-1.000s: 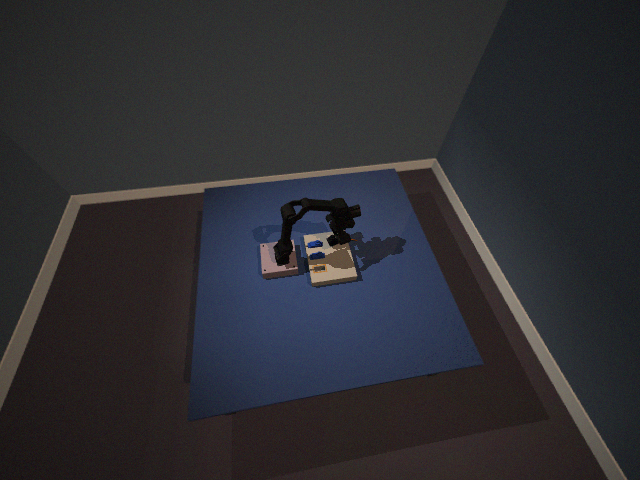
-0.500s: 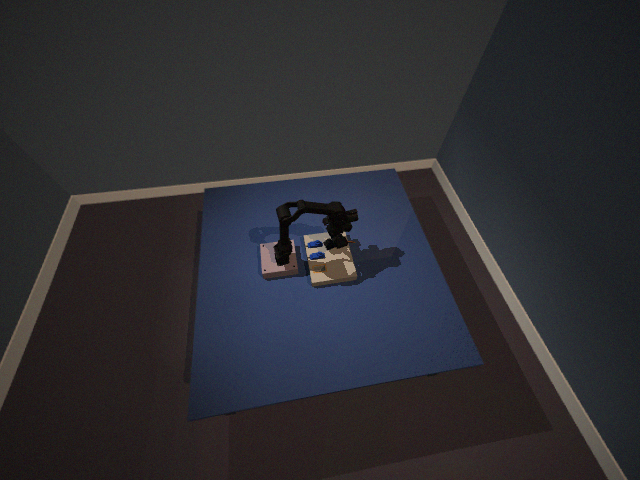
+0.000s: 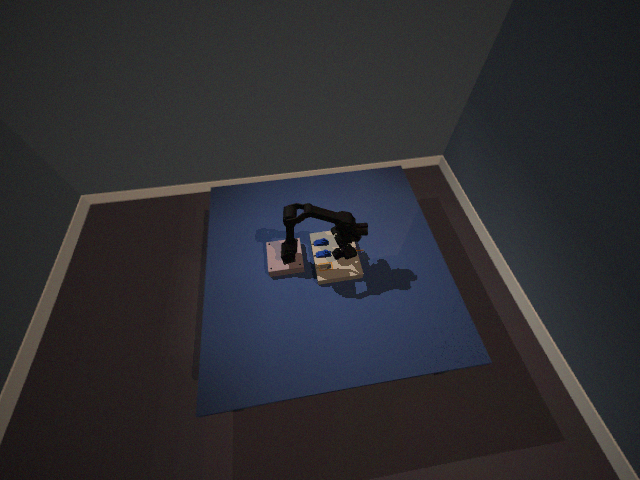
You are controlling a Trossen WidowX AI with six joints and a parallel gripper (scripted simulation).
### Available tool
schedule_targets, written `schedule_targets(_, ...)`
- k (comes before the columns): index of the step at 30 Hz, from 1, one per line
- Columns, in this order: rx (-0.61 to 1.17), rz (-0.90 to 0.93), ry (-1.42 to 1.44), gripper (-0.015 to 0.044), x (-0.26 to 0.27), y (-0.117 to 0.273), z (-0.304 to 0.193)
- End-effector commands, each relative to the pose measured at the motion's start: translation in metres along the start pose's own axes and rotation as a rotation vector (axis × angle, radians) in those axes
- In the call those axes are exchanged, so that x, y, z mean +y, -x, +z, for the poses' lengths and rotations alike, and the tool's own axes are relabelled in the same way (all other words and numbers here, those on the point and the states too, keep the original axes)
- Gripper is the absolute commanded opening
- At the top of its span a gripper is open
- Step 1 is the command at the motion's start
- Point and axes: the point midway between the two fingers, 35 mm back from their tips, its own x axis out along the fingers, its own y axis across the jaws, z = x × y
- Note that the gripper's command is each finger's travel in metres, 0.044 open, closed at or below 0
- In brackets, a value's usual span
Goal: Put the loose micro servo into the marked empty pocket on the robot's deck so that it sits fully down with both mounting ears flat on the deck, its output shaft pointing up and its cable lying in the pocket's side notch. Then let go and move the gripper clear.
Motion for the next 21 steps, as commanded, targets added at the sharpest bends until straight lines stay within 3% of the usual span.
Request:
schedule_targets(1,-0.005,-0.007,0.003,0.0000,-0.018,0.002,-0.003)
schedule_targets(11,-0.004,-0.009,-0.032,0.0000,-0.040,0.002,-0.008)
schedule_targets(21,-0.006,-0.009,-0.360,0.0000,-0.040,0.002,-0.008)
